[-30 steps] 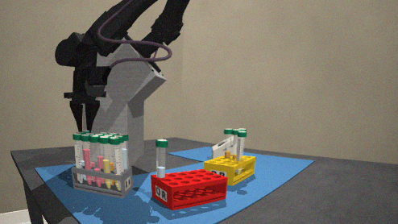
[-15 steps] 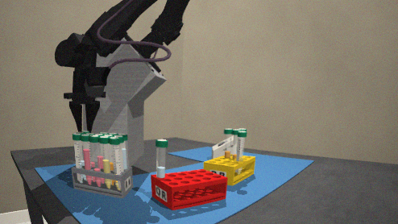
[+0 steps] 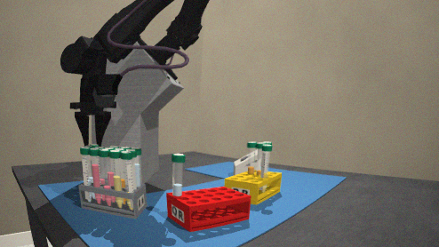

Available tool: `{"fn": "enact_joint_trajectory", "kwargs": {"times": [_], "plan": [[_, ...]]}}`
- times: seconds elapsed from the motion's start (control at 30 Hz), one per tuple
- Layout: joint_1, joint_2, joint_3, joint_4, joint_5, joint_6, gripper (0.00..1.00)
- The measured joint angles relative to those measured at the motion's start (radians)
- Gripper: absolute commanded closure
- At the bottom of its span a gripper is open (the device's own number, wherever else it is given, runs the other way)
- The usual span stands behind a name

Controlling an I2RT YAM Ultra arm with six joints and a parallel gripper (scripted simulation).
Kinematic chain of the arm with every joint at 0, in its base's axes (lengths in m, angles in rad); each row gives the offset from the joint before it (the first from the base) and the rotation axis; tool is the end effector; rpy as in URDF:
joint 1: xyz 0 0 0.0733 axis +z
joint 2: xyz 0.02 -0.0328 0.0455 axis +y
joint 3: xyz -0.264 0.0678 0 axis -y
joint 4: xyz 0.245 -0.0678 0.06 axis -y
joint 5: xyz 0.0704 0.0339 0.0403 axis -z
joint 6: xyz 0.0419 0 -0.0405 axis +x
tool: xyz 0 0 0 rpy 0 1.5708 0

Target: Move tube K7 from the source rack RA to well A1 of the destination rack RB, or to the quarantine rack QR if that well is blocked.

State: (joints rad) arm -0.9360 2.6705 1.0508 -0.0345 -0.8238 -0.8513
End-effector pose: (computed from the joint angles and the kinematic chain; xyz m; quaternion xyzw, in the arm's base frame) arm 0.2004 -0.2185 -0.1075 0.0554 0.9140 0.2804 0.2878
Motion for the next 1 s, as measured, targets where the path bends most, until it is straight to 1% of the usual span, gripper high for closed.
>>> {"fn": "enact_joint_trajectory", "kwargs": {"times": [0.53, 0.77, 1.0], "plan": [[-0.005, -0.004, 0.000, -0.008, 0.005, -0.006, 0.70], [-0.049, -0.056, -0.003, -0.056, 0.009, -0.049, 0.70], [-0.096, -0.101, -0.050, -0.111, 0.016, -0.108, 0.70]]}}
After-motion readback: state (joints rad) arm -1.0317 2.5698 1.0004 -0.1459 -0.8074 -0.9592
